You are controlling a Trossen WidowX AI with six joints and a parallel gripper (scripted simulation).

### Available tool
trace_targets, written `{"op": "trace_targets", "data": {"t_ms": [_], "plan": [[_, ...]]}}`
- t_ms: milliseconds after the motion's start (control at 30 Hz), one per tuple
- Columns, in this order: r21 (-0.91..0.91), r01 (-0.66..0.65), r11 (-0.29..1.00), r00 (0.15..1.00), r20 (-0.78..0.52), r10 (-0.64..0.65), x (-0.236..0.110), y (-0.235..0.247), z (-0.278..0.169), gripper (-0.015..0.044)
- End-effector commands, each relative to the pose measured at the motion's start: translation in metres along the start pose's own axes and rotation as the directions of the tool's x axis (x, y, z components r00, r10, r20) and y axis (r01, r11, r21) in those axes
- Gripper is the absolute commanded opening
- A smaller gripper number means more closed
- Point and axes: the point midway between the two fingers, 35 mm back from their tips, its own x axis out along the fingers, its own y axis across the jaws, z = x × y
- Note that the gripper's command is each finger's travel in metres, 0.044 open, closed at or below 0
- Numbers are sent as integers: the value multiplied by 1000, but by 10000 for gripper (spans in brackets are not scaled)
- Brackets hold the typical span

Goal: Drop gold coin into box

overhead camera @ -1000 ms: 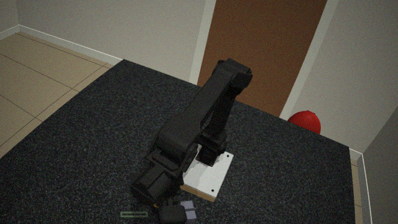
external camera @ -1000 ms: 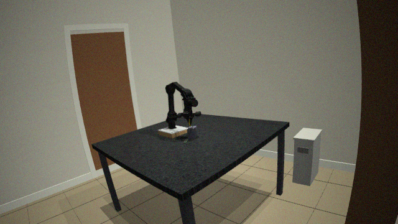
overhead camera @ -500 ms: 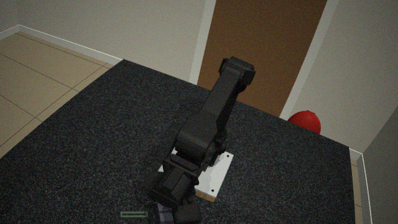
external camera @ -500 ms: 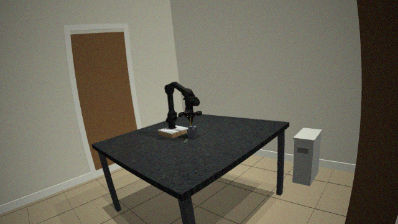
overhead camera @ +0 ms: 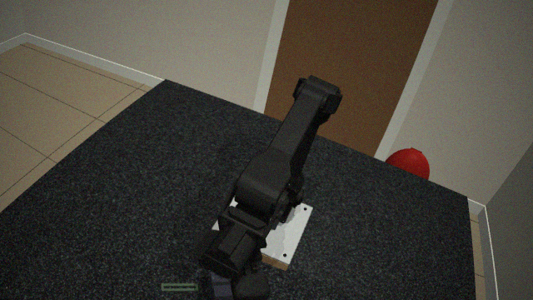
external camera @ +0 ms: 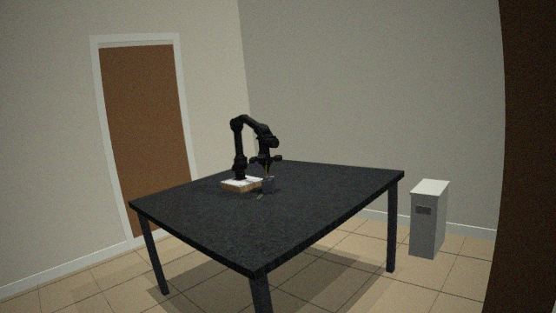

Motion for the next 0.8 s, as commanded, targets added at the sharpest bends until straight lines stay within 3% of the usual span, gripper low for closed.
{"op": "trace_targets", "data": {"t_ms": [0,767], "plan": [[3,0,1000,1000,-1,0,0,0,-4,0],[2,1,1000,1000,-1,-1,4,-2,-3,0]]}}
